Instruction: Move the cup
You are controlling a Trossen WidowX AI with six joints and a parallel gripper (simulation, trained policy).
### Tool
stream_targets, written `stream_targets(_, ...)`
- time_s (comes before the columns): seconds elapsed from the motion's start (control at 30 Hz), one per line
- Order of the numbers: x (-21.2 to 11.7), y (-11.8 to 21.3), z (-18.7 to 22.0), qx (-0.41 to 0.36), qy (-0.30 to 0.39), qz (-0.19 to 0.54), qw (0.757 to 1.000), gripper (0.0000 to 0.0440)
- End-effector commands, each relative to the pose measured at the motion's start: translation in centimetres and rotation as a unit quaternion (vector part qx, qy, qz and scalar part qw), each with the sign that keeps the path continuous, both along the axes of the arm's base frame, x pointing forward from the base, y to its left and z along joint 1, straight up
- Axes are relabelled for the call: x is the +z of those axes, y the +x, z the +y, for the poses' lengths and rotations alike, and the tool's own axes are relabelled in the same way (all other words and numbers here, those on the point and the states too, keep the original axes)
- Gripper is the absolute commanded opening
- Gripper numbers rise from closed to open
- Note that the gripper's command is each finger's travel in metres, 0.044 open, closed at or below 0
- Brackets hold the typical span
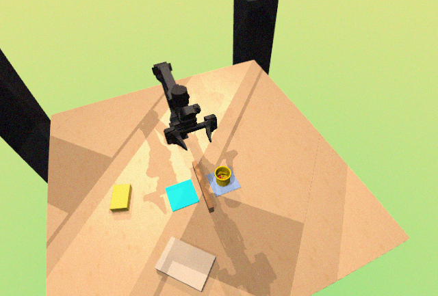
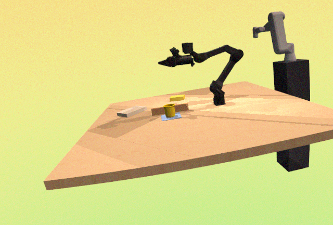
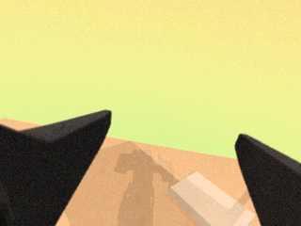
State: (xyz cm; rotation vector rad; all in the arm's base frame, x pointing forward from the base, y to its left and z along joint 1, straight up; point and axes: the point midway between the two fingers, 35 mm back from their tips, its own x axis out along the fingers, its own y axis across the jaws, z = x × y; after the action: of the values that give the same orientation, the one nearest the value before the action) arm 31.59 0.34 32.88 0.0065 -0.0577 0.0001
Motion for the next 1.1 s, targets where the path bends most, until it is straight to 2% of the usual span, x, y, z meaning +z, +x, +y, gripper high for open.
stream_targets(0.0, 0.1, 0.0, 0.1, 0.002, 0.001, 0.001, 1.0, 0.0374)
stream_targets(0.37, 0.1, 0.4, 0.8, 0.012, 0.02, 0.037, 0.999, 0.0091)
stream_targets(0.47, 0.0, 0.6, 1.1, 0.016, 0.032, 0.053, 0.998, 0.0089)
stream_targets(0.67, 0.1, 1.2, 1.9, 0.029, 0.061, 0.081, 0.994, 0.0131)
stream_targets(1.07, -0.1, 2.3, 3.5, 0.043, 0.122, 0.145, 0.981, 0.0132)
